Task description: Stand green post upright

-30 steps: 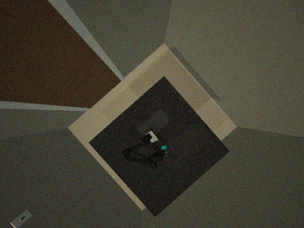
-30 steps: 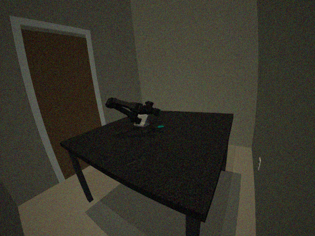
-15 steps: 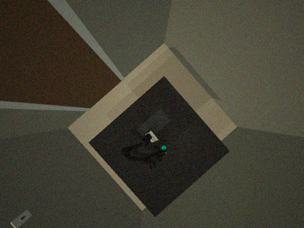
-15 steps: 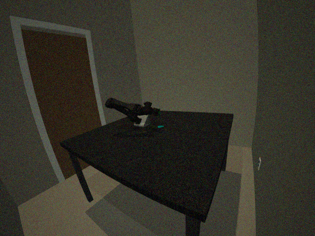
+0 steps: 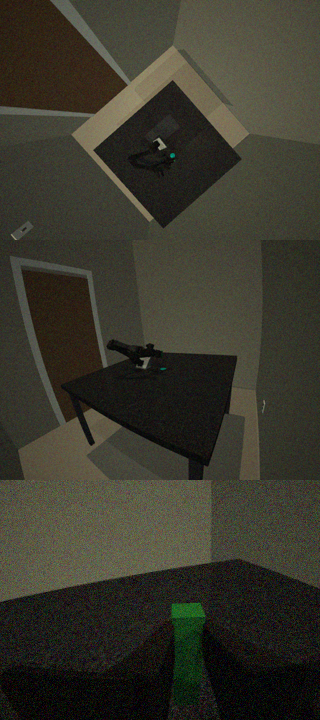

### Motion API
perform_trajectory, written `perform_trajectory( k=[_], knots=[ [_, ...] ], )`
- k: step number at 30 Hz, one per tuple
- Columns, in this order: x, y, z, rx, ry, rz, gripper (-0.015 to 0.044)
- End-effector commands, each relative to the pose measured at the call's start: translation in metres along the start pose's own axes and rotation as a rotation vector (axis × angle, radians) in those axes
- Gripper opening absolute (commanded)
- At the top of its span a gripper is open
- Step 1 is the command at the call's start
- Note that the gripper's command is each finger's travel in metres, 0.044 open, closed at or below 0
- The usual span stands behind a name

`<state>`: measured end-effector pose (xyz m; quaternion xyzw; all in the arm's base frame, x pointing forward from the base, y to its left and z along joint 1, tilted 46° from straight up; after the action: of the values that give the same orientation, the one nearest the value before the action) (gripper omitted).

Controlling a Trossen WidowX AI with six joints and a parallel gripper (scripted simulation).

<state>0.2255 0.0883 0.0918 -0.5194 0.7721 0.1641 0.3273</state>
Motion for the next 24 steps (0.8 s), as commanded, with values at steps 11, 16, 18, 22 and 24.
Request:
perform_trajectory(
  k=[11,16,18,22,24],
  knots=[
    [0.037,-0.013,0.004,-0.009,0.014,0.017,0.0022],
    [0.054,-0.017,0.006,-0.010,0.014,0.016,0.0022],
    [0.060,-0.018,0.006,-0.009,0.012,0.014,0.0022],
    [0.073,-0.020,0.007,-0.006,0.007,0.006,0.0022],
    [0.079,-0.021,0.008,-0.004,0.004,0.002,0.0022]
  ],
)
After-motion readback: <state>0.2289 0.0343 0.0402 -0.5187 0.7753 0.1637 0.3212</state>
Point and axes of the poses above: the point midway between the two fingers, 35 mm back from their tips, its own z axis out along the fingers, its own y axis across the jaws, x = y × z, the point moved 2 cm from there along -z, back along the fingers, and after that the axes turned 14 degrees about z, right-handed, at the moved point
